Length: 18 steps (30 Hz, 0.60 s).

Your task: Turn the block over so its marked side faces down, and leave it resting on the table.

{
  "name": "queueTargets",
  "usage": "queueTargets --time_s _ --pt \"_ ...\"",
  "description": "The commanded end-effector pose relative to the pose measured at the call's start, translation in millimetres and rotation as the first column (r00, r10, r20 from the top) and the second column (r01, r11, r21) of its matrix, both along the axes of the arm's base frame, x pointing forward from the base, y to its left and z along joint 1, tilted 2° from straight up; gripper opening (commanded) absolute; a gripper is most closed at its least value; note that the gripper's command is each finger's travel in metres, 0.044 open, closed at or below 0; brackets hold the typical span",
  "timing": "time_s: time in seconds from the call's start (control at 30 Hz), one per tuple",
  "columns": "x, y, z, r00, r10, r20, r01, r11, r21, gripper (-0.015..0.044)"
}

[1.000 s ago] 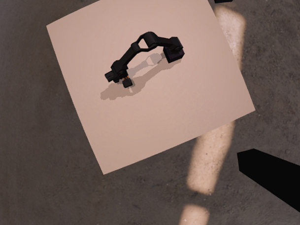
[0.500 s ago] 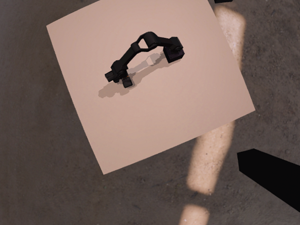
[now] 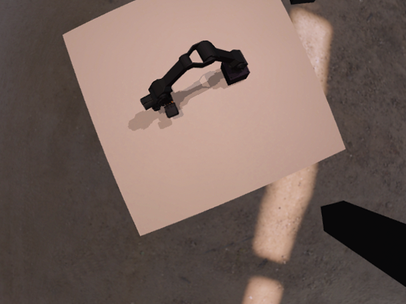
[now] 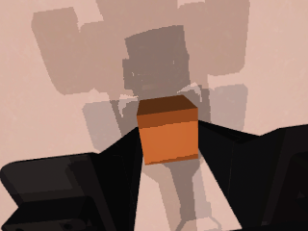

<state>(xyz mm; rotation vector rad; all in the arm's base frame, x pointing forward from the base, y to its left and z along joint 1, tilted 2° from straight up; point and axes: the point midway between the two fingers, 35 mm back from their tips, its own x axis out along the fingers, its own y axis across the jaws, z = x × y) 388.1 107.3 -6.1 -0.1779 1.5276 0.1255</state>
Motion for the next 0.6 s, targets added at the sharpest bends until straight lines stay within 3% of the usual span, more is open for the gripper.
queueTargets --time_s 0.0,0.57 --pt "1.2 0.7 5.1 1.0 0.001 0.009 -0.001 1.0 0.003 0.0" --pt "4.9 2.0 -6.1 0.97 0.007 0.244 -0.019 0.999 0.047 0.0"
